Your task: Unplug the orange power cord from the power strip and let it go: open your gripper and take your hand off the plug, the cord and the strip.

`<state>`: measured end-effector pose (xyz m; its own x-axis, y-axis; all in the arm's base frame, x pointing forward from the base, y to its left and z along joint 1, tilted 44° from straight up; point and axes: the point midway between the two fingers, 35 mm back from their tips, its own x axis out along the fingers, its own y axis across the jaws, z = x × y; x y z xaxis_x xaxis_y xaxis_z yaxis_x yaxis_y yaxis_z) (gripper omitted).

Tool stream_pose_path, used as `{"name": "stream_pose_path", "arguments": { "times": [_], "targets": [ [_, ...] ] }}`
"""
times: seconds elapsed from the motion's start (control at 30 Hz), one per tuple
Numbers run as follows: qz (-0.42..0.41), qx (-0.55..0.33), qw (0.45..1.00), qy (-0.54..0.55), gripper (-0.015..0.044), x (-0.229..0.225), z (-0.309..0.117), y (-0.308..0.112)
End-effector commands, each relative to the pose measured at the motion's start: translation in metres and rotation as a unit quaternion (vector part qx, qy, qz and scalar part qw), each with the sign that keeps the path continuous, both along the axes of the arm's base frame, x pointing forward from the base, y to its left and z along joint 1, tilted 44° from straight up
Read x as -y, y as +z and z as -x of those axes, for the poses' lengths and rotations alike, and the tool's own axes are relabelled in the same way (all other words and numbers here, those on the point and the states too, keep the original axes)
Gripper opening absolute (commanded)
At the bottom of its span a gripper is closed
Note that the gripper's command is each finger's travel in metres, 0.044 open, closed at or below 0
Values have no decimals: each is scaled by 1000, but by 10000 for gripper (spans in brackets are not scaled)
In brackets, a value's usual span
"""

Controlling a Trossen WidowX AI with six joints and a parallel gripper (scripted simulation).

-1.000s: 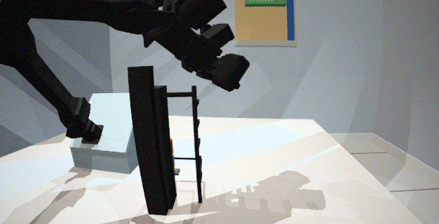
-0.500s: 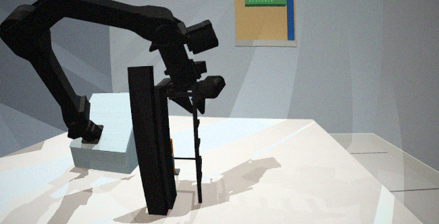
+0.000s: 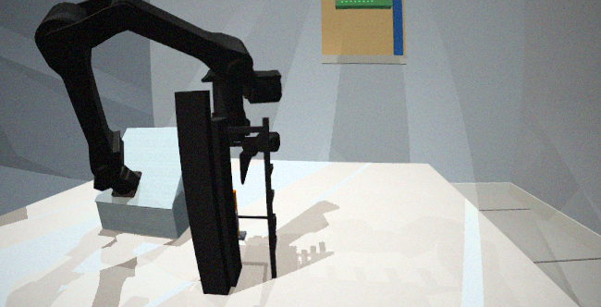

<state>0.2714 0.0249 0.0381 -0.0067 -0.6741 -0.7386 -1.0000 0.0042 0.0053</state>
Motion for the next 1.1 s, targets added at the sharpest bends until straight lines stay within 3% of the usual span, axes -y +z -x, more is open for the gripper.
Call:
{"name": "stream_pose_path", "arguments": {
  "times": [0.0,1.07],
  "targets": [
    [8,-9,1000,6,160,1,2,0],
    [9,-9,1000,6,160,31,1,27]
  ]
}}
